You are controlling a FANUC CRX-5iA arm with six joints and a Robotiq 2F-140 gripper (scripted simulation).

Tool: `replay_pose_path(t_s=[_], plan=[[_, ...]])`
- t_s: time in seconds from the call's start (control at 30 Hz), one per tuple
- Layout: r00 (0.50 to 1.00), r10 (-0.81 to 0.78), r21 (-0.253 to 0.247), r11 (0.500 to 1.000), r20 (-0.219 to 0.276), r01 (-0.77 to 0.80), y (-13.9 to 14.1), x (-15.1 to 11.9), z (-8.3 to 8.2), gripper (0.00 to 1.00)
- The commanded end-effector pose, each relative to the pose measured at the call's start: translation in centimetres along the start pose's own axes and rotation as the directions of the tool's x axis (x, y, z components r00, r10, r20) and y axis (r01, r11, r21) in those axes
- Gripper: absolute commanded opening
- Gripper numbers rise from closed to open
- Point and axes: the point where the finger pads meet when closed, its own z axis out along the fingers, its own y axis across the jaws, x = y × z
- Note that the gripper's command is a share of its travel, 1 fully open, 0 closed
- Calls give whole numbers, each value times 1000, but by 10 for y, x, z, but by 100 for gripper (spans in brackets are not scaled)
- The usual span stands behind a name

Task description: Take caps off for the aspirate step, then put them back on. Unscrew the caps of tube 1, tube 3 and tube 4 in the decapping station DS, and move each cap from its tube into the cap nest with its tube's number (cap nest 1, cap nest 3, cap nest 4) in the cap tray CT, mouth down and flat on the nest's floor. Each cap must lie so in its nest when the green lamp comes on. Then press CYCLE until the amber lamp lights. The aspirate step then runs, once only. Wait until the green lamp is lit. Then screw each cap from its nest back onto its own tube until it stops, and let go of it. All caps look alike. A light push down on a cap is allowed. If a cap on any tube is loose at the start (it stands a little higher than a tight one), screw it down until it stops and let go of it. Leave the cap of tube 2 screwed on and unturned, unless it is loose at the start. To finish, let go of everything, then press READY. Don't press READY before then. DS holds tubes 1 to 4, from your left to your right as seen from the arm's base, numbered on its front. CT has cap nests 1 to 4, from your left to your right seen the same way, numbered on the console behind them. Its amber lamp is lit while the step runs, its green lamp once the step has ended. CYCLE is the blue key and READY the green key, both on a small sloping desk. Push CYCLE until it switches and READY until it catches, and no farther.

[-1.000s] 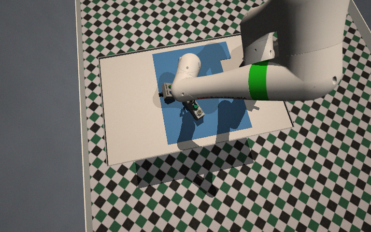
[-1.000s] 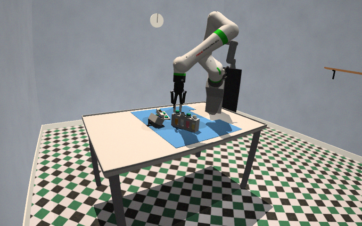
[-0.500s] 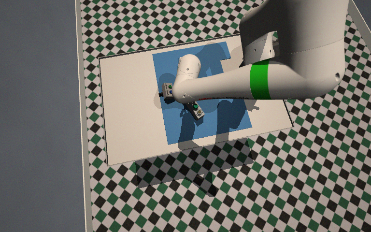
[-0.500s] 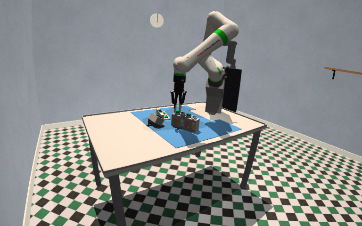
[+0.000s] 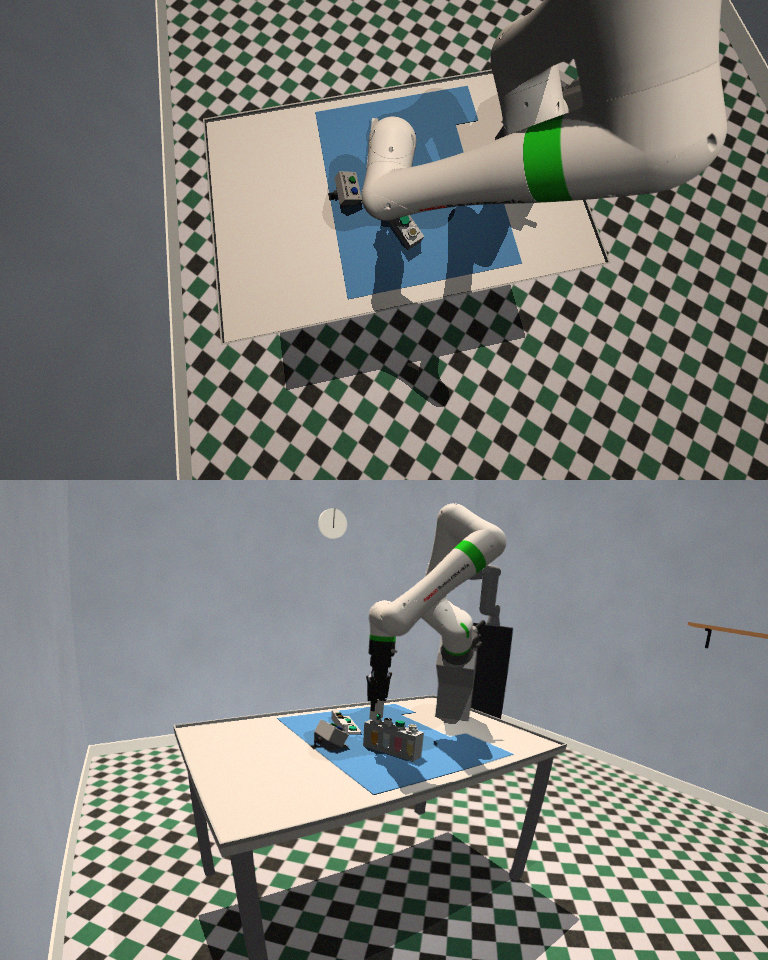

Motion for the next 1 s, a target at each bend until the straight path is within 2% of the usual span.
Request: replay_pose_path(t_s=[0.0,0.07,0.2,0.47,0.5,0.9,0.97], plan=[[961,-274,21,962,21,274,0,1,0,0],[942,-334,23,942,20,334,0,1,0,0],[862,-507,26,862,15,507,0,1,0,0],[859,-512,27,859,15,512,0,1,0,0],[859,-512,27,859,15,512,0,1,0,35],[859,-512,27,859,15,512,0,1,0,35],[932,-363,24,932,20,362,0,1,0,35]])
